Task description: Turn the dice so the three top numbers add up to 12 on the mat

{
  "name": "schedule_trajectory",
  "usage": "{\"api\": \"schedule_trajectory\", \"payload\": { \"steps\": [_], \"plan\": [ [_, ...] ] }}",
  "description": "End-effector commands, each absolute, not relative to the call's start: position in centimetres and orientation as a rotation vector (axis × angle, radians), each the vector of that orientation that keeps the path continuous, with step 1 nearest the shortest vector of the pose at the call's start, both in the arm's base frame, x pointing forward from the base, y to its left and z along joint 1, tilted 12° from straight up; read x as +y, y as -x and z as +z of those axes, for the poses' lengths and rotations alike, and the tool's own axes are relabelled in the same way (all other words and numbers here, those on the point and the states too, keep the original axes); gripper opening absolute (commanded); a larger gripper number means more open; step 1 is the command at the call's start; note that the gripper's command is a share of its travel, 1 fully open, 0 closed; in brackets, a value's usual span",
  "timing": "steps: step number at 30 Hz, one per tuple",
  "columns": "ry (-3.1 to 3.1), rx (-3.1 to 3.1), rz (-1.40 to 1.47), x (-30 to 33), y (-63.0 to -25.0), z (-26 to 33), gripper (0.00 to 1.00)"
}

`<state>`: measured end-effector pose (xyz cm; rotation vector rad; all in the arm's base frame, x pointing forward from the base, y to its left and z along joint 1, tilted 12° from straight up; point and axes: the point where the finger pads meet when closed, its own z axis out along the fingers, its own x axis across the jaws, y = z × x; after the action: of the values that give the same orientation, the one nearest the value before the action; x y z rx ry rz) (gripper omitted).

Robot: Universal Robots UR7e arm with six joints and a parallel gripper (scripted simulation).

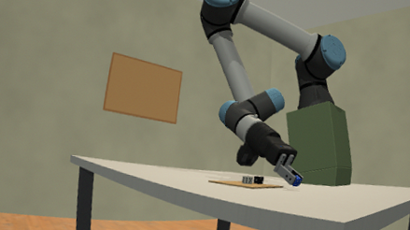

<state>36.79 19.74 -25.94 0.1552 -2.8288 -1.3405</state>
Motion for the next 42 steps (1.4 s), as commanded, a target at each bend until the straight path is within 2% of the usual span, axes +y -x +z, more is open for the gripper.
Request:
{"api": "schedule_trajectory", "payload": {
  "steps": [1, 42],
  "plan": [
    [-0.156, -2.83, -1.341, 19.74, -36.83, -25.91, 0.4],
    [-0.156, -2.83, -1.341, 19.58, -36.87, -26.72, 0.4]
  ]
}}
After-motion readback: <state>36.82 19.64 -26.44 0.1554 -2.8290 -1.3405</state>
